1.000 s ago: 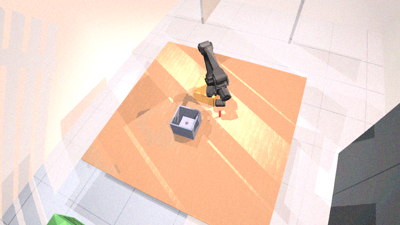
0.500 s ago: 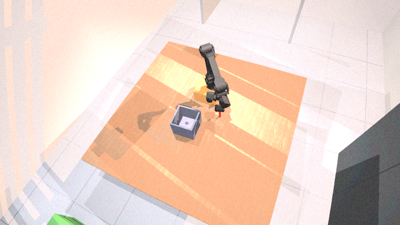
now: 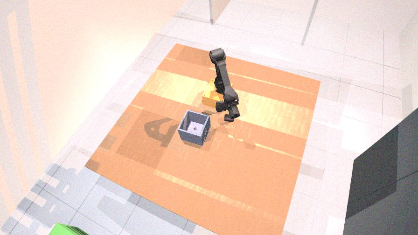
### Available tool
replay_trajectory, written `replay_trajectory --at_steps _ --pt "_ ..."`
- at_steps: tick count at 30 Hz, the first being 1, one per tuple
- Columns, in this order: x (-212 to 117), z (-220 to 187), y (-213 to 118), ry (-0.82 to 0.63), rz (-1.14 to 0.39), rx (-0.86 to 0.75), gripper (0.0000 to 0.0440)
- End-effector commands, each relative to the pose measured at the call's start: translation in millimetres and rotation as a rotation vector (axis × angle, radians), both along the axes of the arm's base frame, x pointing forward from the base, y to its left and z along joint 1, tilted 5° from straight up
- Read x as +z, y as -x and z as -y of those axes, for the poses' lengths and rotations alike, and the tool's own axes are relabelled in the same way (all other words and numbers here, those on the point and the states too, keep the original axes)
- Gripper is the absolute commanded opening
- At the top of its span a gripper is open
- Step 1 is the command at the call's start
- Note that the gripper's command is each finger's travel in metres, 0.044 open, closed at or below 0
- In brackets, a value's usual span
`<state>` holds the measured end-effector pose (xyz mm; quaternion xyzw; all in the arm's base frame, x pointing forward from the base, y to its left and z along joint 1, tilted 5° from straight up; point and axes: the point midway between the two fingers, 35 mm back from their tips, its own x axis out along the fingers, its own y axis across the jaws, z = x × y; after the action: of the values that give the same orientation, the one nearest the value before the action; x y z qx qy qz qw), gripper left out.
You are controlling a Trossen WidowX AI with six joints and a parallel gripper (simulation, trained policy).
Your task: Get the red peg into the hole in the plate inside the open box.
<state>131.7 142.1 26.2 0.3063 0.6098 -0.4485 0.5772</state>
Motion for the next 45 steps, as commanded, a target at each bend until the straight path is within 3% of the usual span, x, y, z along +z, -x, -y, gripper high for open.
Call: replay_trajectory --at_steps 1,15,17,25,34,45 --pt "-10 2 0 0.008 0.000 0.007 0.0430" --pt "-47 10 -1 0.028 0.024 -0.005 0.0413" --pt "-52 10 -1 0.026 0.027 -0.007 0.0385" --pt "-68 3 -7 0.001 0.037 0.014 0.0204" --pt "-78 -4 -9 -0.034 0.037 0.046 0.0046" --pt "-67 -14 -13 -0.083 0.055 0.016 0.0016"
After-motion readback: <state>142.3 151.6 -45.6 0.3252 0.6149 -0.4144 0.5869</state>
